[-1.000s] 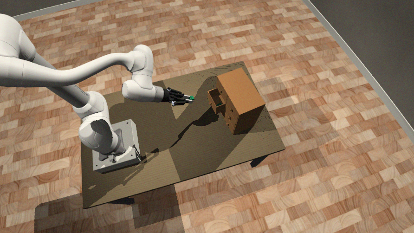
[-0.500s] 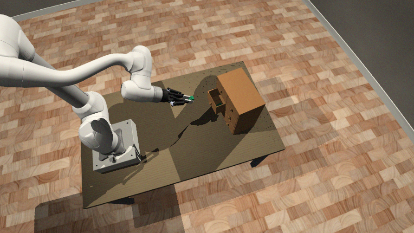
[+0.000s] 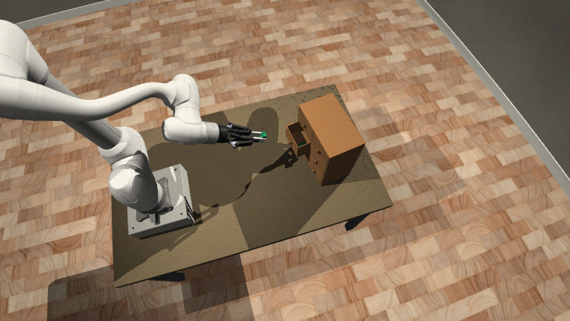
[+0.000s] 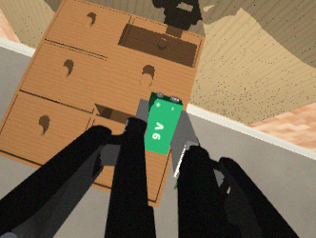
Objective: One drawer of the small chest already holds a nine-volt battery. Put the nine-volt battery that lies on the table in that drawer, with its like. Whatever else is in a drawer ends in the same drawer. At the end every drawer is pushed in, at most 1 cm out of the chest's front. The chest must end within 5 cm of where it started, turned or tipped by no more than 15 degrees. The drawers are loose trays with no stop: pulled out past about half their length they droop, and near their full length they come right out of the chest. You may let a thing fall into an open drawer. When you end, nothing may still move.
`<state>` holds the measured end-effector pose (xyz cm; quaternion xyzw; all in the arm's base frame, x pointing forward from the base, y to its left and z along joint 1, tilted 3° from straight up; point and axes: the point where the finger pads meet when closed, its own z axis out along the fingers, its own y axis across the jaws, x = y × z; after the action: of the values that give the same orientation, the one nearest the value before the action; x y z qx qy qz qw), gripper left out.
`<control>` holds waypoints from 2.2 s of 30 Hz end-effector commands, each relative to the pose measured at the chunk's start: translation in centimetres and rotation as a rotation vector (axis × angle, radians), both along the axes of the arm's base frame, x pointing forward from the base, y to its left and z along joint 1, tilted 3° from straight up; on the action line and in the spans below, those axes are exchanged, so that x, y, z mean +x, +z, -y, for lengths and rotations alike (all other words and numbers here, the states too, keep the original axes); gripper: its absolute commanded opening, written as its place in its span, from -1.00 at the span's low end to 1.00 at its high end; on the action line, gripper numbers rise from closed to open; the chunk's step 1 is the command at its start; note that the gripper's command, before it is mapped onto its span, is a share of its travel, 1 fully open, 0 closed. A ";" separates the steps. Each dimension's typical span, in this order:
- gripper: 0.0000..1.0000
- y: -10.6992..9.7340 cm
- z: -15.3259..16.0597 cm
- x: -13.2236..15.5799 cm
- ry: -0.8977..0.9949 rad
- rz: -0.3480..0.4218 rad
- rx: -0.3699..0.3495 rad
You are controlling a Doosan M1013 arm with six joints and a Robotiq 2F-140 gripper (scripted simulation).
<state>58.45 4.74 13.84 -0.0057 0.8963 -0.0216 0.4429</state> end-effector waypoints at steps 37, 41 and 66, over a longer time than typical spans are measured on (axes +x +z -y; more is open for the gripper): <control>-0.73 -0.3 0.3 -0.4 0.076 0.247 0.071; -0.73 -0.4 0.3 -0.3 0.076 0.247 0.071; -0.73 -0.6 0.1 3.4 0.076 0.247 0.071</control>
<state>61.09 4.61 13.31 -0.0214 0.8343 0.0262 0.5503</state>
